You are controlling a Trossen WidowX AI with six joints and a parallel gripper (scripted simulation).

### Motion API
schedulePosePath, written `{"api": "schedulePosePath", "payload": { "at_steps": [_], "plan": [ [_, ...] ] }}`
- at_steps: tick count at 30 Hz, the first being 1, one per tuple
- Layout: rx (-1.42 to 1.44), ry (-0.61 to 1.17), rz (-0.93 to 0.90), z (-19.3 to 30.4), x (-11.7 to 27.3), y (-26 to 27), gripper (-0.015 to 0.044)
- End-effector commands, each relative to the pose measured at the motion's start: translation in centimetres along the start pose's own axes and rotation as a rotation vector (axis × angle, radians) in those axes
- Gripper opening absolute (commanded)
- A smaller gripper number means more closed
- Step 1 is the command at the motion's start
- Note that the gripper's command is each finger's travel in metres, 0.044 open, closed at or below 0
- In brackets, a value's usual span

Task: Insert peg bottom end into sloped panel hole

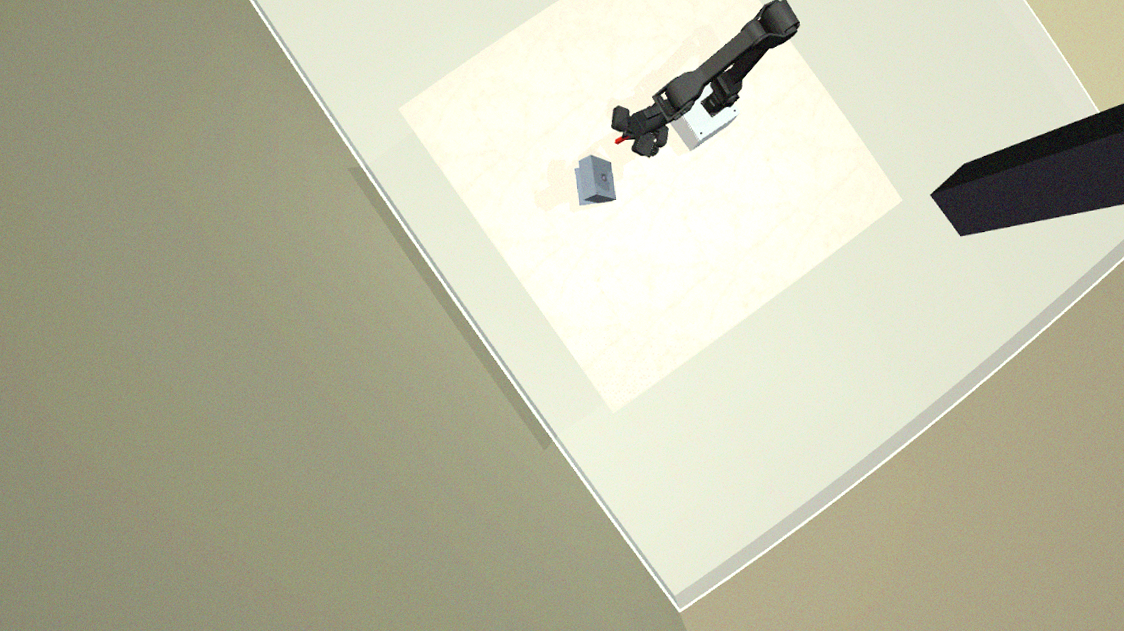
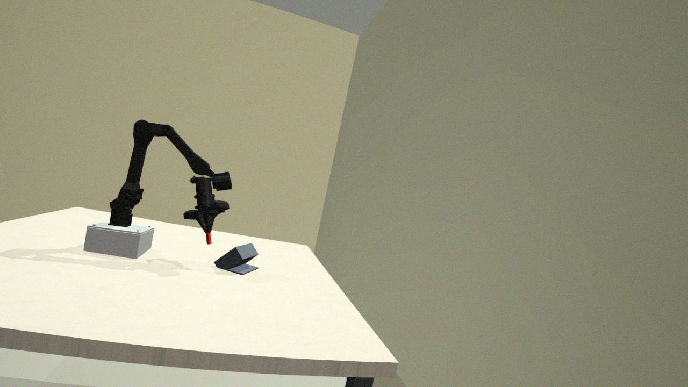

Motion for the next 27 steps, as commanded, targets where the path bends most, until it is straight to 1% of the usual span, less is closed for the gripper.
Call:
{"api": "schedulePosePath", "payload": {
  "at_steps": [1, 27],
  "plan": [
    [0.005, 0.002, 0.015, -0.3, 0.0, 0.2, 0.0],
    [0.08, -0.034, 0.14, -3.2, 1.2, 1.2, 0.0]
  ]
}}
Point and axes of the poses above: the point midway between the two fingers, 35 mm back from their tips, its own x axis back along the fingers, its own y axis across the jaws, z = x × y, the point moved 1 cm from there along x, back along the fingers, and after that the axes turned 7 degrees about x, right-handed, at the moved point
